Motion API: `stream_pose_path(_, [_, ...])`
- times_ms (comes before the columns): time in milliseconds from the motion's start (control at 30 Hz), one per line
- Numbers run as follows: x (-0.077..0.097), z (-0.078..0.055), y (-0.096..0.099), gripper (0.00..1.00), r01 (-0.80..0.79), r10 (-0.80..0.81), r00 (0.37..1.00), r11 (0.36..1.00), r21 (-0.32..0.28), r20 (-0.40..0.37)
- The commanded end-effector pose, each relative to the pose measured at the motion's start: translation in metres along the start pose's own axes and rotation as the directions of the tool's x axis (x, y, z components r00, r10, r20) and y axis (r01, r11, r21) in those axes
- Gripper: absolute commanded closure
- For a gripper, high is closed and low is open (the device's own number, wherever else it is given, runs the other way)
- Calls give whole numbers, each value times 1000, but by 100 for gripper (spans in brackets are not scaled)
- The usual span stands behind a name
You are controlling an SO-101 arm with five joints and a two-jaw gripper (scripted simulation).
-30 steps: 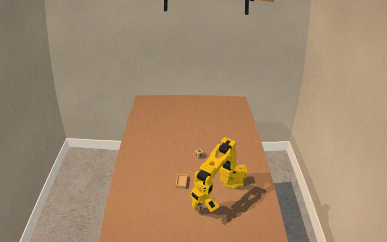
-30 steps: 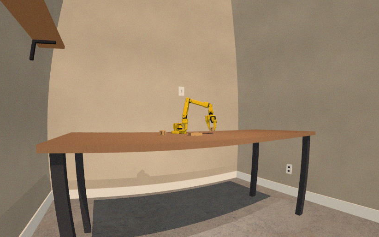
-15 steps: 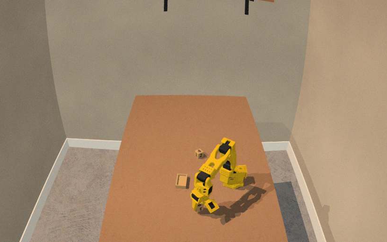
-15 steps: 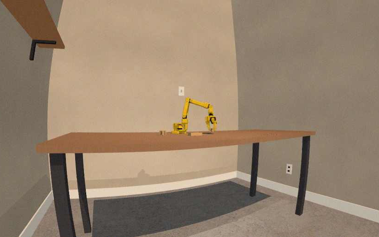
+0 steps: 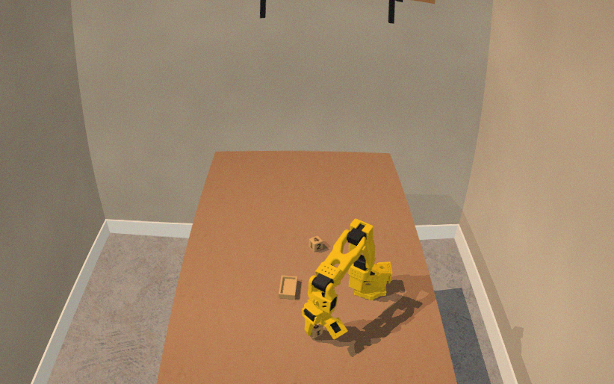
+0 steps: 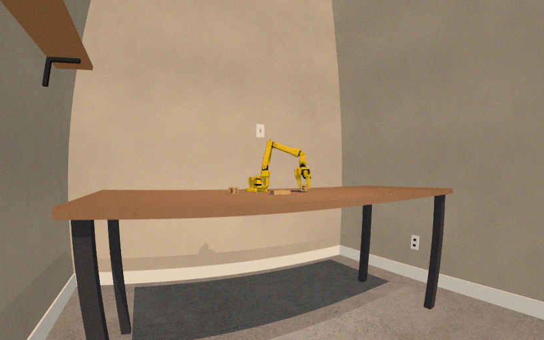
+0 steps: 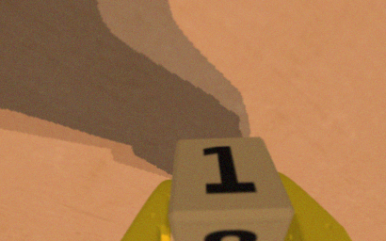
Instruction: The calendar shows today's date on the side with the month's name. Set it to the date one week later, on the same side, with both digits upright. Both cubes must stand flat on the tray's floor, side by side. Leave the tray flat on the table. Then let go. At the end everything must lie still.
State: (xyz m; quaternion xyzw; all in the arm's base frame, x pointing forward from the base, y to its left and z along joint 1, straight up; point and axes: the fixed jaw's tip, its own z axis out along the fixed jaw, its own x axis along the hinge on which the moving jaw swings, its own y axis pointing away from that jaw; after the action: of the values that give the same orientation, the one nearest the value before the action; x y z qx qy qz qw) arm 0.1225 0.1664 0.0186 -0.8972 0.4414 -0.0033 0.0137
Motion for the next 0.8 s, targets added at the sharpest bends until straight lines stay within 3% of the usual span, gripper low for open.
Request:
stream_pose_path(0, [-3, -3, -3, 100, 17, -18, 1000, 999, 28, 9])
stream_pose_path(767, [-3, 0, -3, 98, 17, -18, 1000, 999, 28, 9])
